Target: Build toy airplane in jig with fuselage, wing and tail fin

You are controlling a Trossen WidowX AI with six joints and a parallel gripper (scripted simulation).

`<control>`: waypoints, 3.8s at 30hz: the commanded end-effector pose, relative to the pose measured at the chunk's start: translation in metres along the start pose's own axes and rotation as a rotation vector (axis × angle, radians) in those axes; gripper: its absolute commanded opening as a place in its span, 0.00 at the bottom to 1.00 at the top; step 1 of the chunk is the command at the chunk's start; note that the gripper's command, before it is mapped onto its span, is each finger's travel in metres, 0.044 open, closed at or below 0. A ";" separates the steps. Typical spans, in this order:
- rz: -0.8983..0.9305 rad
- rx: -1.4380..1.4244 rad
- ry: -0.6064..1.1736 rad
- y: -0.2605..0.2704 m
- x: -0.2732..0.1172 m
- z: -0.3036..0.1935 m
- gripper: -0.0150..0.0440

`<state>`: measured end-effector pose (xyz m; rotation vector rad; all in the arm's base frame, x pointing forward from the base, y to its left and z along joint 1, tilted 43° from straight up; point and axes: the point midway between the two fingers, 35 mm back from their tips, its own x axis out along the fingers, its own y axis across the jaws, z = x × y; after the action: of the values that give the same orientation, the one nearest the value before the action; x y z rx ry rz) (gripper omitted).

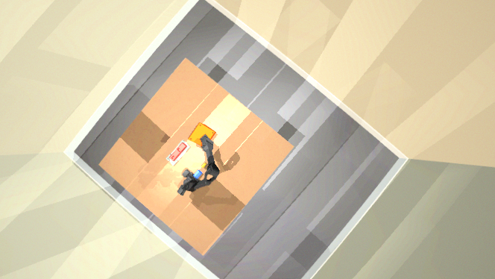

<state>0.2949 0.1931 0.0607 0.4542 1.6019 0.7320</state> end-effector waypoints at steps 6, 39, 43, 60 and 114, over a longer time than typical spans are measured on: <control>-0.004 0.000 0.009 -0.001 -0.012 0.002 0.25; -0.007 0.007 0.005 -0.002 -0.117 0.002 0.25; -0.006 0.007 0.005 -0.002 -0.125 0.001 0.25; -0.026 -0.237 0.001 -0.052 -0.122 0.003 0.25; -0.038 -1.159 0.027 -0.219 -0.101 -0.048 0.25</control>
<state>0.2952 -0.0376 -0.0052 -0.4112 0.9850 1.4365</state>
